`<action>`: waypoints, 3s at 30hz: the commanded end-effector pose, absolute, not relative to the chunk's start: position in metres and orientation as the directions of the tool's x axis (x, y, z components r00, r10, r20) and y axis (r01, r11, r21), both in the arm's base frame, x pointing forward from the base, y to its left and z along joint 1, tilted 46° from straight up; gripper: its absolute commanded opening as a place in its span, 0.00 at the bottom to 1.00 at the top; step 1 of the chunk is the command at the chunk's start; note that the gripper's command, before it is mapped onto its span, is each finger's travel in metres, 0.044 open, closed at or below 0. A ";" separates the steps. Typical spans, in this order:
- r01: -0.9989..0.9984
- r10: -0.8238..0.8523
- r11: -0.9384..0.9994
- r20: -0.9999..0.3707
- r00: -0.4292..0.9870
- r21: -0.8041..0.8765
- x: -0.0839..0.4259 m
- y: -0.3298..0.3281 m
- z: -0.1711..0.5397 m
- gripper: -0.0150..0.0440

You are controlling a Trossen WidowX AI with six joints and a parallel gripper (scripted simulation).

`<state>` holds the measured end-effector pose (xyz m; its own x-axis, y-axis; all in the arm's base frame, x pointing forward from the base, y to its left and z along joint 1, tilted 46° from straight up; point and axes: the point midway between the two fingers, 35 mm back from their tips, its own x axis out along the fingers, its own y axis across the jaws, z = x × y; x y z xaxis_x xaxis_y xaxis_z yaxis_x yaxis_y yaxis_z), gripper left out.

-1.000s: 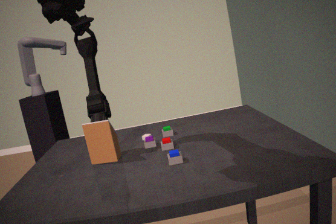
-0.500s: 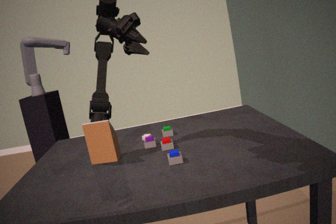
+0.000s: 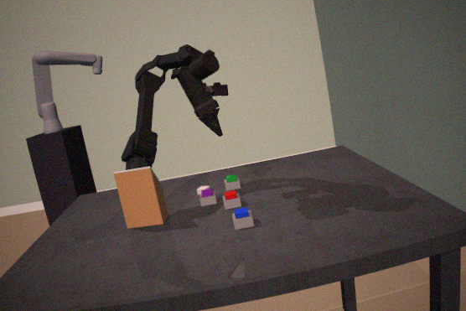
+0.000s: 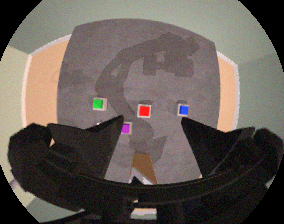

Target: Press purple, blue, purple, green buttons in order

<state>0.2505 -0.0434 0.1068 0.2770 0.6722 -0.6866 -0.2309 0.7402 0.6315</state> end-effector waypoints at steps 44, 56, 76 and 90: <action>-0.177 0.714 0.683 -0.699 -0.043 0.708 0.175 0.094 0.039 0.29; -0.177 0.714 0.683 -0.699 -0.043 0.709 0.174 0.108 0.026 0.29; -0.177 0.716 0.681 -0.697 -0.043 0.710 0.173 0.115 0.020 0.29; -0.177 0.714 0.682 -0.698 -0.043 0.709 0.175 0.091 0.043 0.29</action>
<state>0.1708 0.1030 0.0291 -0.0575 0.7155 -0.6963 -0.1654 0.6809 0.7134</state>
